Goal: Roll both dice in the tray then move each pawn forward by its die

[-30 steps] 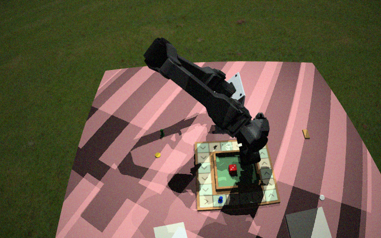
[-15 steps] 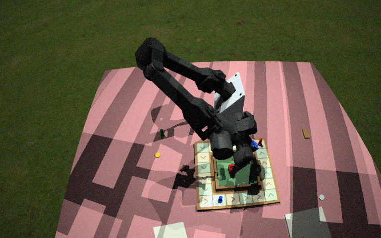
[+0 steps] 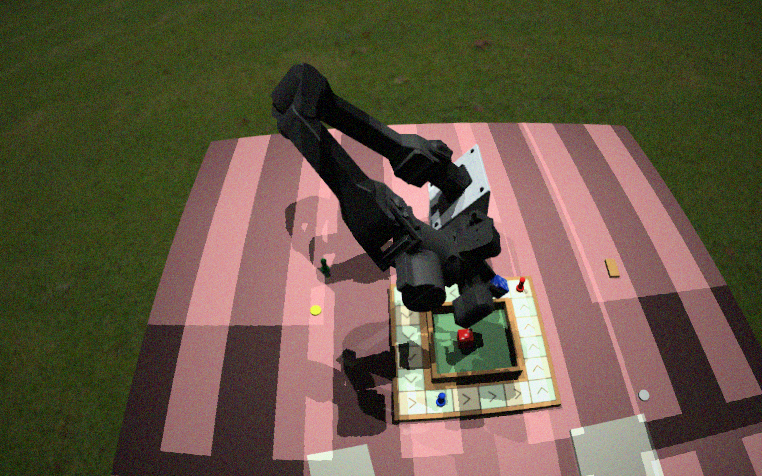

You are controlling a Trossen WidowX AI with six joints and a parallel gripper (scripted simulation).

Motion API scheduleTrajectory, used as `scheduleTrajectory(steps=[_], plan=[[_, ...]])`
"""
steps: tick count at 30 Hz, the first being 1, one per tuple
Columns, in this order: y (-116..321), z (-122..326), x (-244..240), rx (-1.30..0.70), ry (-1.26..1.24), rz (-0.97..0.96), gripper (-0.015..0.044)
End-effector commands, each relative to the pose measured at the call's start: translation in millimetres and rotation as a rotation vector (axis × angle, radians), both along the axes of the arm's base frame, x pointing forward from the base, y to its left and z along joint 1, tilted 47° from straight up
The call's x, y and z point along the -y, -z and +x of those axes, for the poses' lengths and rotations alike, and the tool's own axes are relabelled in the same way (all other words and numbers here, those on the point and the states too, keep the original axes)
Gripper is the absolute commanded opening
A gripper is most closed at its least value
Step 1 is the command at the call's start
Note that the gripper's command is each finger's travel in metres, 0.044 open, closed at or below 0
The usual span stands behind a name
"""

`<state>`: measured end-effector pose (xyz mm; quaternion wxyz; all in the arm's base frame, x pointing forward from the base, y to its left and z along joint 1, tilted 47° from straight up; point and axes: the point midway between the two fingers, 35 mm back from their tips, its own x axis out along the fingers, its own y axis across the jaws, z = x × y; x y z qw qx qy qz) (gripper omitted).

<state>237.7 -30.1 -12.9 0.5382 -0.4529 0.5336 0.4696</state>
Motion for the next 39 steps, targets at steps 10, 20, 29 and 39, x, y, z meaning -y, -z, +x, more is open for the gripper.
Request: scheduleTrajectory(steps=[10,20,29,39], plan=[[-1,0,0,-0.001,0.000,0.000,0.0000],[-1,0,0,-0.001,0.000,0.000,0.0131],[-28,5,-30,0.003,0.006,0.009,0.0368],[7,-3,-17,-0.152,0.034,-0.442,0.0440]])
